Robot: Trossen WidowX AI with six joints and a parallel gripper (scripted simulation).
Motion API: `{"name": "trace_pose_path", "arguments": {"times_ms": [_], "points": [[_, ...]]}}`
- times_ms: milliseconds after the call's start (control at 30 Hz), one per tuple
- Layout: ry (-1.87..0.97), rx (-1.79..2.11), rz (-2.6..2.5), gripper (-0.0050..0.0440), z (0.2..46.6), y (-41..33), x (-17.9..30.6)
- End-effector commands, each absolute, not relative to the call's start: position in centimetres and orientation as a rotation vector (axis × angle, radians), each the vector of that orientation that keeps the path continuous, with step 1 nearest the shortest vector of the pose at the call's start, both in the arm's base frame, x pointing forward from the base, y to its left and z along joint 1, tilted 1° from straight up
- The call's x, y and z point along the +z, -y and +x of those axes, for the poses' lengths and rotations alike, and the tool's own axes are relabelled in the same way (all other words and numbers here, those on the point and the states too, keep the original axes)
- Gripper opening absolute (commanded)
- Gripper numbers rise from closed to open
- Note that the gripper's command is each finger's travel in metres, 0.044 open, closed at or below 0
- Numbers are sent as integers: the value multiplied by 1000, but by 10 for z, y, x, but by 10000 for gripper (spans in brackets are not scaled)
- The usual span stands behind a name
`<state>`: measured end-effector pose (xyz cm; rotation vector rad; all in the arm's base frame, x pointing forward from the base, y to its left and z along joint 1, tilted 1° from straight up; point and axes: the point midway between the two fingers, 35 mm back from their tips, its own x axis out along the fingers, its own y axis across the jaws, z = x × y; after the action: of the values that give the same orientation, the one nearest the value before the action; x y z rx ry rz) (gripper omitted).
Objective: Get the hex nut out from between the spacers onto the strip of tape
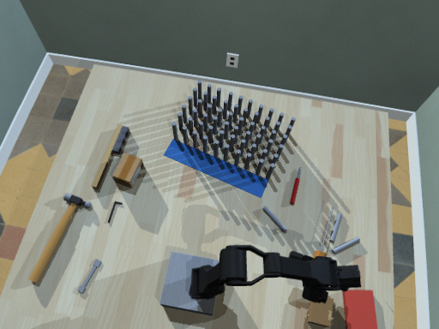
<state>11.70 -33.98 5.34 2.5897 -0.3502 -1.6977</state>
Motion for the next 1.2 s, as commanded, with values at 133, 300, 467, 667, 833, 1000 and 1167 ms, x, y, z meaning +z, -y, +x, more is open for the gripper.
{"name": "trace_pose_path", "arguments": {"times_ms": [133, 300, 467, 667, 833, 1000, 1167], "points": [[370, -1679, 2586, -50, 117, 344, 46], [370, -1679, 2586, -50, 117, 344, 38], [370, -1679, 2586, -50, 117, 344, 33], [370, -1679, 2586, -50, 117, 343, 23], [369, -1679, 2586, -50, 117, 343, 14], [369, -1679, 2586, -50, 117, 342, 9], [369, -1679, 2586, -50, 117, 341, 1]]}}
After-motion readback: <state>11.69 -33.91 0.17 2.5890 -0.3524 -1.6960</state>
